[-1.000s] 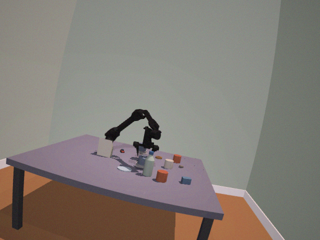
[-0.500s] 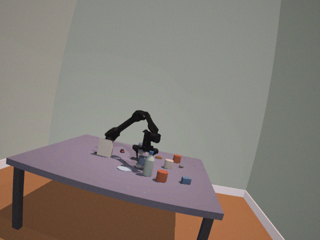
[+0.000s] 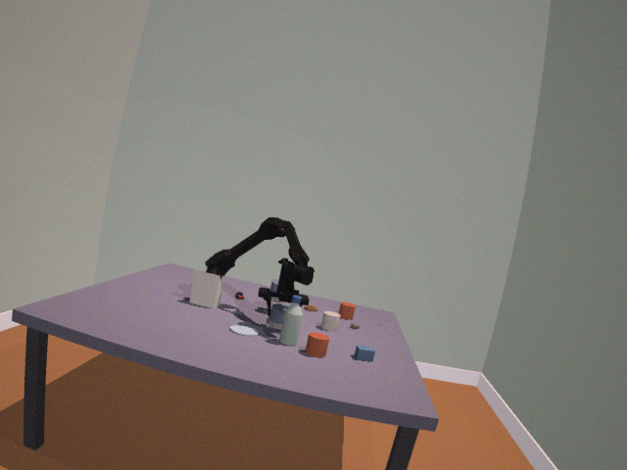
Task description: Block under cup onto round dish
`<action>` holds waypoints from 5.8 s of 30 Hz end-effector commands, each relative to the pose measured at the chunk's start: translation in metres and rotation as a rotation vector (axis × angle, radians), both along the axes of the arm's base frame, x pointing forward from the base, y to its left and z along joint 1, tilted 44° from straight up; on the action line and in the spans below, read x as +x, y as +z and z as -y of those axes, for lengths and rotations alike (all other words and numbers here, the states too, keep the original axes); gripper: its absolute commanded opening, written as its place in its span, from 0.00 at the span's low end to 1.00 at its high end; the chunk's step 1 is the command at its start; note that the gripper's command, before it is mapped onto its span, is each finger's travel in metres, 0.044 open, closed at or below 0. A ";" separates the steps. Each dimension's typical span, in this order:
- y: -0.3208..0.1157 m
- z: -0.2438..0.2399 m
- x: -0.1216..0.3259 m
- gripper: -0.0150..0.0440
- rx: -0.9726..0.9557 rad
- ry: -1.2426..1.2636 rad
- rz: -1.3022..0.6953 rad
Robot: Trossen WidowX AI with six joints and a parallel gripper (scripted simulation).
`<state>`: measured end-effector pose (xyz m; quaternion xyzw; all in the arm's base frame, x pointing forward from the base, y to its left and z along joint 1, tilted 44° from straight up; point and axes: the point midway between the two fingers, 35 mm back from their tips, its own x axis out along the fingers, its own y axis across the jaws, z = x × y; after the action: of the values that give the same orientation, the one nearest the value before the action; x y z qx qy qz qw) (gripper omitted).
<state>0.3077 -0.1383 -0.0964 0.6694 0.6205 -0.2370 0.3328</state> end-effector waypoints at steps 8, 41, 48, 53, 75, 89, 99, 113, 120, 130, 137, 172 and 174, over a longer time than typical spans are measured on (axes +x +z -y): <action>0.000 -0.001 0.000 0.64 0.006 -0.005 -0.002; 0.026 0.030 0.000 0.25 0.001 -0.006 -0.003; 0.032 0.036 0.000 0.25 0.000 -0.006 -0.003; 0.037 0.040 -0.001 0.25 0.000 -0.006 -0.004; 0.057 0.060 -0.004 0.25 -0.001 -0.006 -0.004; 0.071 0.071 -0.008 0.25 0.000 -0.006 -0.005; 0.081 0.079 -0.011 0.25 0.000 -0.005 -0.005; 0.090 0.083 -0.015 0.25 0.011 -0.006 -0.011; 0.090 0.083 -0.015 0.25 0.011 -0.006 -0.011; 0.090 0.083 -0.015 0.25 0.011 -0.006 -0.011; 0.090 0.083 -0.015 0.25 0.011 -0.006 -0.011; 0.058 0.101 -0.046 0.25 -0.004 -0.010 -0.013; 0.044 0.108 -0.061 0.25 -0.009 -0.011 -0.014</action>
<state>0.2714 -0.2368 -0.0313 0.6669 0.6187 -0.2404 0.3386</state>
